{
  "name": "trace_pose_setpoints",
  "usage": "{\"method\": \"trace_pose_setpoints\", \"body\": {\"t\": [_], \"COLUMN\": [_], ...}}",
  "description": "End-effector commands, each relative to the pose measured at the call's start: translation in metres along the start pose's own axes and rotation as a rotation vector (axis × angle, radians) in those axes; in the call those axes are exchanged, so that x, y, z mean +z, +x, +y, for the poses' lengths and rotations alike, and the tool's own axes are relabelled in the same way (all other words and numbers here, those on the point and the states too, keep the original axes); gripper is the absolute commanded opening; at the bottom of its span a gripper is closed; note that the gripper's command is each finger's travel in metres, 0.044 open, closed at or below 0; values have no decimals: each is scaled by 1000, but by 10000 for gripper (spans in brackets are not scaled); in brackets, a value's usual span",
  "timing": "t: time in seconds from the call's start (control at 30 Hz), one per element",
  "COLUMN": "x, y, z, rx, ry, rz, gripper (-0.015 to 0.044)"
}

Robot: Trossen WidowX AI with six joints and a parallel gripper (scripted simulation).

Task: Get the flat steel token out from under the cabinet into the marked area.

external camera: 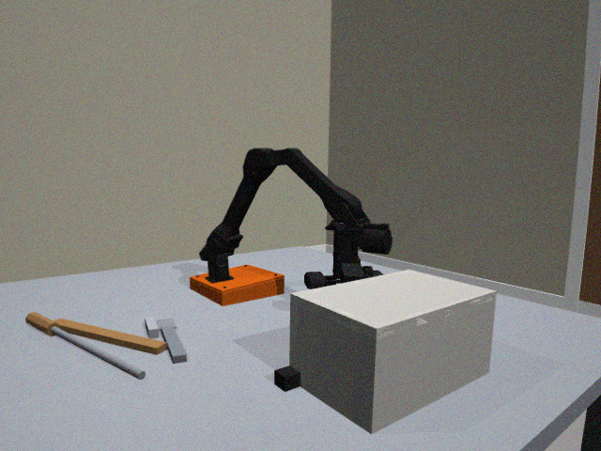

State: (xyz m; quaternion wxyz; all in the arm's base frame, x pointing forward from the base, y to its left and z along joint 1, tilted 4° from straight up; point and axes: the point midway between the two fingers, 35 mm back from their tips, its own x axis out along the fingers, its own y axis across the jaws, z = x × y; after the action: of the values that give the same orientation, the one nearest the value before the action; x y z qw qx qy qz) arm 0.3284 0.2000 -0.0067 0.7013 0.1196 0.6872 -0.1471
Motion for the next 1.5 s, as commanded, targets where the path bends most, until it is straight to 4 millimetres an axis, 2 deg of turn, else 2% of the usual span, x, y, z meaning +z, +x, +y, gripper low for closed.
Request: {"method": "trace_pose_setpoints", "body": {"t": [0.0,1.23,1.47], "x": [0,0,-1], "y": [1,1,1], "z": [-8,-41,-42], "rx": [-7,-10,-10], "ry": [5,5,5], "rz": [1,1,1], "gripper": [0,0,0]}}
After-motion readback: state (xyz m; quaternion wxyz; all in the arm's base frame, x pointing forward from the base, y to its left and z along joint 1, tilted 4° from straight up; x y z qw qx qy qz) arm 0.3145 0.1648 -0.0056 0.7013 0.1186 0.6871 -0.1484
